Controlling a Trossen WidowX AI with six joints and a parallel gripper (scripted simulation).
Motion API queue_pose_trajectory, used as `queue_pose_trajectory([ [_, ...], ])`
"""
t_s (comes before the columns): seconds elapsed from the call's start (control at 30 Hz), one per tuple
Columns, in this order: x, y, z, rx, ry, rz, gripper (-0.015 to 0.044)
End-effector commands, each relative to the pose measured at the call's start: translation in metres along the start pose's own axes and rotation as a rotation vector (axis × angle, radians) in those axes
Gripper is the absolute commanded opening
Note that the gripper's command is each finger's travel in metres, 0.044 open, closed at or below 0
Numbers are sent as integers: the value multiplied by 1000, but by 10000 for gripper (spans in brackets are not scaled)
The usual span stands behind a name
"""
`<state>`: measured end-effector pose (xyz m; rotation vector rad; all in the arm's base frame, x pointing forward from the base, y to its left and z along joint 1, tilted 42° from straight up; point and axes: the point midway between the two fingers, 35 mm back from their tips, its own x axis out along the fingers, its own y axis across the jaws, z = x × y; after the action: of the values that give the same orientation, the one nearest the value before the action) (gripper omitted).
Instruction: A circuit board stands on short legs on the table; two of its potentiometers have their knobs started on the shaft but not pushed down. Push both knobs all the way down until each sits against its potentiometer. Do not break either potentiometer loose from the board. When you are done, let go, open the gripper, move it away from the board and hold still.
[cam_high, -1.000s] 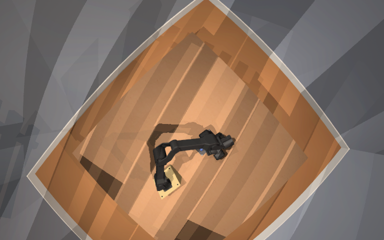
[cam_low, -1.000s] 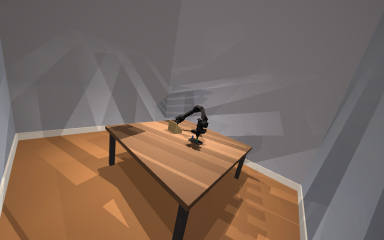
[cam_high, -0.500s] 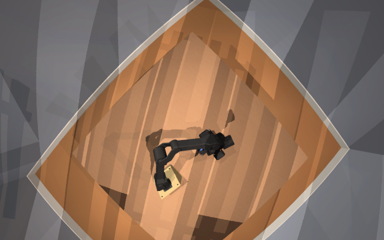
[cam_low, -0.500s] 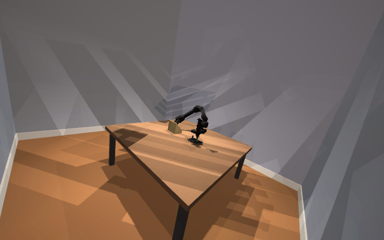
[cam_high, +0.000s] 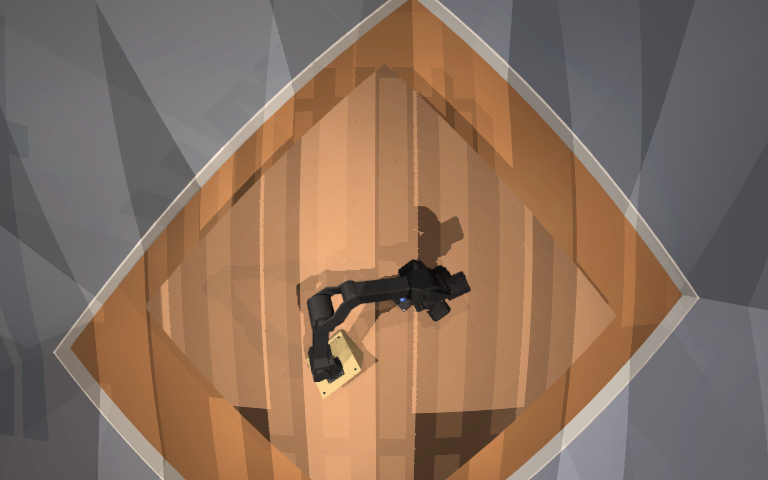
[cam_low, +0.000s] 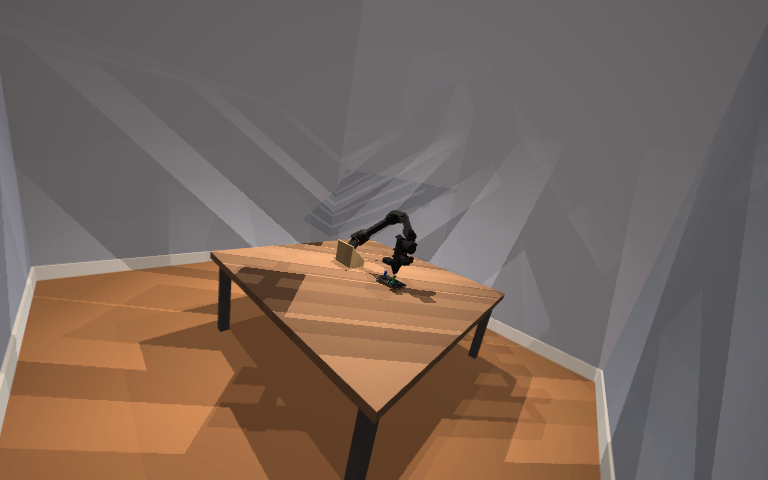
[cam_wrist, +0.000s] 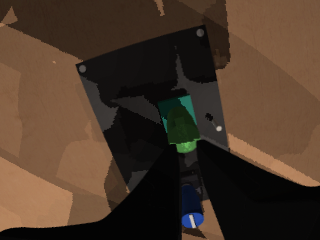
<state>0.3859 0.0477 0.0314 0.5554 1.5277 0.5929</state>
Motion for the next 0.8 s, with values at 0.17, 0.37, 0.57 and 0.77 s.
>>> queue_pose_trajectory([
  [0.17,-2,-1,-7,1,1,-1,263],
  [0.37,-21,-11,-72,2,1,-8,420],
  [0.57,-25,-15,-144,3,4,-6,440],
  [0.77,-23,-15,-162,3,4,-5,440],
])
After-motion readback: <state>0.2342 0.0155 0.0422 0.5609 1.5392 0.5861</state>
